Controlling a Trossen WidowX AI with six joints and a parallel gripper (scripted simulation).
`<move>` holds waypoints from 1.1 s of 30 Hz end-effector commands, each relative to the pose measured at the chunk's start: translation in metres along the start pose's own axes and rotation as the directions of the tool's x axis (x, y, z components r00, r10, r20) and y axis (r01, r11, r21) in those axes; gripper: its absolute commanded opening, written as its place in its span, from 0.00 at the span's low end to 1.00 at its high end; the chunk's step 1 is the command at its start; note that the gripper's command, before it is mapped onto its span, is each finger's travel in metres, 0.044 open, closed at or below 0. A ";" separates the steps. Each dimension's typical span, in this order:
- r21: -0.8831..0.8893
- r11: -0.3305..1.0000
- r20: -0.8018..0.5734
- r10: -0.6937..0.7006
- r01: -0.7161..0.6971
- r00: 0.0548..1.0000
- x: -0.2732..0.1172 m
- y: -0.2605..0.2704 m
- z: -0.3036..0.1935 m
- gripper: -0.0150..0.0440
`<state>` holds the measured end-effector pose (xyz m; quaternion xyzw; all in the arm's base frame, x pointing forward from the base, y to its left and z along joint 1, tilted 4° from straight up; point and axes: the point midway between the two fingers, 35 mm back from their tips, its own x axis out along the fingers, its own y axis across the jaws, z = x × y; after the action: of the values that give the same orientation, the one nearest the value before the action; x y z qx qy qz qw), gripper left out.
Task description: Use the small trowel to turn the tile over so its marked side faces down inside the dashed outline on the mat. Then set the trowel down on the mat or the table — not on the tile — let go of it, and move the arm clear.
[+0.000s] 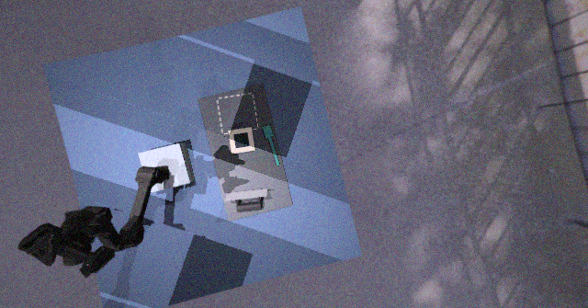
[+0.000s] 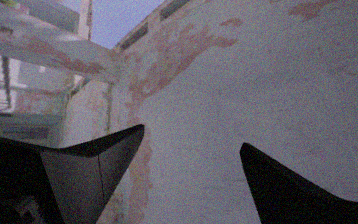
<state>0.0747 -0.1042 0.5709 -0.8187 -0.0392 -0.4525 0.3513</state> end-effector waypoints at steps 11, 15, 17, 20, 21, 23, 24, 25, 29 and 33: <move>-0.211 0.975 0.016 -0.066 0.068 0.998 -0.004 -0.038 0.025 0.44; -0.315 0.944 0.037 -0.094 0.101 0.995 -0.003 -0.053 0.039 0.42; -0.365 0.924 0.050 -0.106 0.117 0.993 -0.003 -0.060 0.047 0.42; -0.437 0.888 0.071 -0.122 0.141 0.990 -0.002 -0.069 0.059 0.42; -0.465 0.873 0.079 -0.124 0.147 0.989 -0.002 -0.071 0.063 0.42; -0.518 0.841 0.094 -0.128 0.158 0.987 -0.002 -0.075 0.071 0.42; -0.537 0.828 0.099 -0.129 0.162 0.987 -0.002 -0.076 0.074 0.42; -0.551 0.818 0.104 -0.129 0.165 0.986 -0.002 -0.077 0.077 0.42; -0.615 0.766 0.129 -0.138 0.188 0.982 -0.001 -0.083 0.089 0.42; -0.702 0.675 0.172 -0.145 0.224 0.974 0.000 -0.090 0.109 0.42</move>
<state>0.1064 0.0125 0.5833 -0.9002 0.0326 -0.4341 0.0118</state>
